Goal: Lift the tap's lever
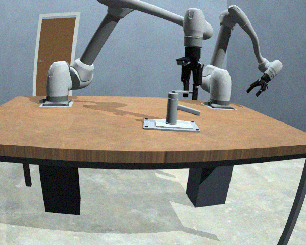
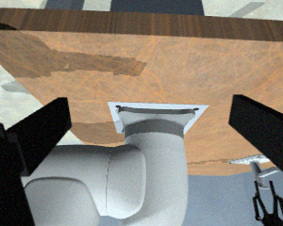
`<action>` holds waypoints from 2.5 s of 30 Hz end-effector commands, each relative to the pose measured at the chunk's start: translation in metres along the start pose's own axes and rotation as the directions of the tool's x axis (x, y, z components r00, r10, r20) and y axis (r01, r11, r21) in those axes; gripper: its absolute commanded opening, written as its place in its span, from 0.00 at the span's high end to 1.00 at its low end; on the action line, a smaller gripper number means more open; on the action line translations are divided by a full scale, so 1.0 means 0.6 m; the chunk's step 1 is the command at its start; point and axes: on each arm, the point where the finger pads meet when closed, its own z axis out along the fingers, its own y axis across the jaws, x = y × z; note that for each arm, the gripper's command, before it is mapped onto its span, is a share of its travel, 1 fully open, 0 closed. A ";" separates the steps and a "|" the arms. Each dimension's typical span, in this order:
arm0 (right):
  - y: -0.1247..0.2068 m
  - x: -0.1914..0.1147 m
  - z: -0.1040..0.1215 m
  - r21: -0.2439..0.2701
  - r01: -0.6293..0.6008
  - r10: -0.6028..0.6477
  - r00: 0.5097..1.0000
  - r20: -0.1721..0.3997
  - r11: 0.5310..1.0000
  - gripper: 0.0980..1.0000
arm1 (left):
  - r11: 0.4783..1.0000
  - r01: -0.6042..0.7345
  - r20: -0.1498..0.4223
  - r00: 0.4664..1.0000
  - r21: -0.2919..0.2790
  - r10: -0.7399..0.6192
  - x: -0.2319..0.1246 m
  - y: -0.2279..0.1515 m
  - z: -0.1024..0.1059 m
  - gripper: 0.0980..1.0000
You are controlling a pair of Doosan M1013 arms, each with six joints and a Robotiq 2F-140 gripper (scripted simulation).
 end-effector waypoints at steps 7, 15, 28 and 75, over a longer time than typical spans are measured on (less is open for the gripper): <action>0.000 0.000 -0.002 0.001 0.000 0.000 1.000 0.001 1.000 0.63 | 1.000 0.000 -0.001 1.000 0.000 0.000 0.000 0.000 -0.001 0.00; 0.000 0.000 -0.002 0.001 0.000 0.000 1.000 0.001 1.000 0.63 | 1.000 0.000 -0.001 1.000 0.000 0.000 0.000 0.000 -0.001 0.00; 0.000 0.000 -0.002 0.001 0.000 0.000 1.000 0.001 1.000 0.63 | 1.000 0.000 -0.001 1.000 0.000 0.000 0.000 0.000 -0.001 0.00; 0.000 0.000 -0.002 0.001 0.000 0.000 1.000 0.001 1.000 1.00 | 1.000 0.000 -0.001 1.000 0.000 0.000 0.000 0.000 -0.001 0.00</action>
